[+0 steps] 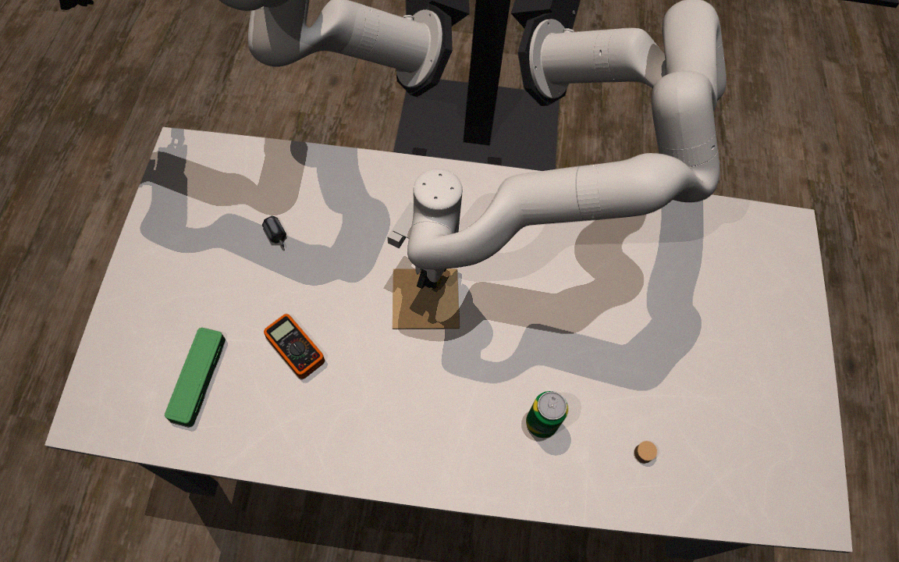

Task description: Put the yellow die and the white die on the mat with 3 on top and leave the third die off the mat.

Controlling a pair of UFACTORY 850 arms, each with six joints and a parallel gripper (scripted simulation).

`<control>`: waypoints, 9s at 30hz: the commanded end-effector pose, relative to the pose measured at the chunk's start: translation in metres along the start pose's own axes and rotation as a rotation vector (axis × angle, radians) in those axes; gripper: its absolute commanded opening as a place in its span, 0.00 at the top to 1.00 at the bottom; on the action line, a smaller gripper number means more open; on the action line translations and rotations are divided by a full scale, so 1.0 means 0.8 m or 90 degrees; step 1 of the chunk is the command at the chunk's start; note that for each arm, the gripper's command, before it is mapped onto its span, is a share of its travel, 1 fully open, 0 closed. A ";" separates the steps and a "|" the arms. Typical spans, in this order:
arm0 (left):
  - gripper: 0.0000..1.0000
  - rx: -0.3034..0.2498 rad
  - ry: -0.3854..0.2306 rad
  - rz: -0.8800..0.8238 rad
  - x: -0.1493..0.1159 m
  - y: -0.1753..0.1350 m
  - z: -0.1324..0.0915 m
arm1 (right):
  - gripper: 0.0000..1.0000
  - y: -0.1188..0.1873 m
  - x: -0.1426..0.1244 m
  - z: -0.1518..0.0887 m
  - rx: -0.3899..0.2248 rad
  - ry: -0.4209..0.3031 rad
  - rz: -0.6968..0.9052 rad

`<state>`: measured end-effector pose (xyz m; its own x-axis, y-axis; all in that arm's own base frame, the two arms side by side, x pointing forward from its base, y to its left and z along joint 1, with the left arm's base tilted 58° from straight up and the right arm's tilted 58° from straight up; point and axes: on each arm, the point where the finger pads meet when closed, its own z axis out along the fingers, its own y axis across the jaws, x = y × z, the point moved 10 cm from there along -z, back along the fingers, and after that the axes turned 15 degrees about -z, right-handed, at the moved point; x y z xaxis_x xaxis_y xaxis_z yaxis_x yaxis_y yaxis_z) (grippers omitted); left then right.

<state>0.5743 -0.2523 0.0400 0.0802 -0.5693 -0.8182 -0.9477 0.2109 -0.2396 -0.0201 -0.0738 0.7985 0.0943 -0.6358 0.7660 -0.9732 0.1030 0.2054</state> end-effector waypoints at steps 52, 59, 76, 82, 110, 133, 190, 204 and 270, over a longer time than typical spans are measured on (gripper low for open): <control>0.57 0.001 0.001 0.000 0.000 -0.001 -0.068 | 0.00 0.000 0.000 -0.001 0.000 0.001 0.000; 0.57 -0.028 0.093 0.002 -0.019 -0.007 -0.064 | 0.00 0.000 0.000 -0.001 0.000 0.001 0.000; 0.57 -0.074 0.253 0.004 -0.056 -0.015 -0.053 | 0.00 0.000 0.000 -0.001 0.000 0.001 0.000; 0.57 -0.085 0.316 0.001 -0.069 -0.020 -0.049 | 0.00 0.000 0.000 -0.001 0.000 0.001 0.000; 0.57 -0.129 0.483 0.000 -0.104 -0.029 -0.023 | 0.00 0.000 0.000 -0.001 0.000 0.001 0.000; 0.57 -0.129 0.483 0.000 -0.104 -0.029 -0.014 | 0.00 0.000 0.000 -0.001 0.000 0.001 0.000; 0.57 -0.129 0.483 0.000 -0.104 -0.029 0.065 | 0.00 0.000 0.000 -0.001 0.000 0.001 0.000; 0.57 -0.129 0.483 0.000 -0.104 -0.029 0.065 | 0.00 0.000 0.000 -0.001 0.000 0.001 0.000; 0.78 -0.129 0.483 0.000 -0.104 -0.029 -0.021 | 0.00 0.000 0.000 -0.001 0.000 0.001 0.000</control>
<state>0.5864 -0.2172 0.1184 -0.0834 -0.9719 -0.2199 -0.9915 0.1030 -0.0793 -0.0201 -0.0738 0.7985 0.0943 -0.6358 0.7660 -0.9732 0.1030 0.2054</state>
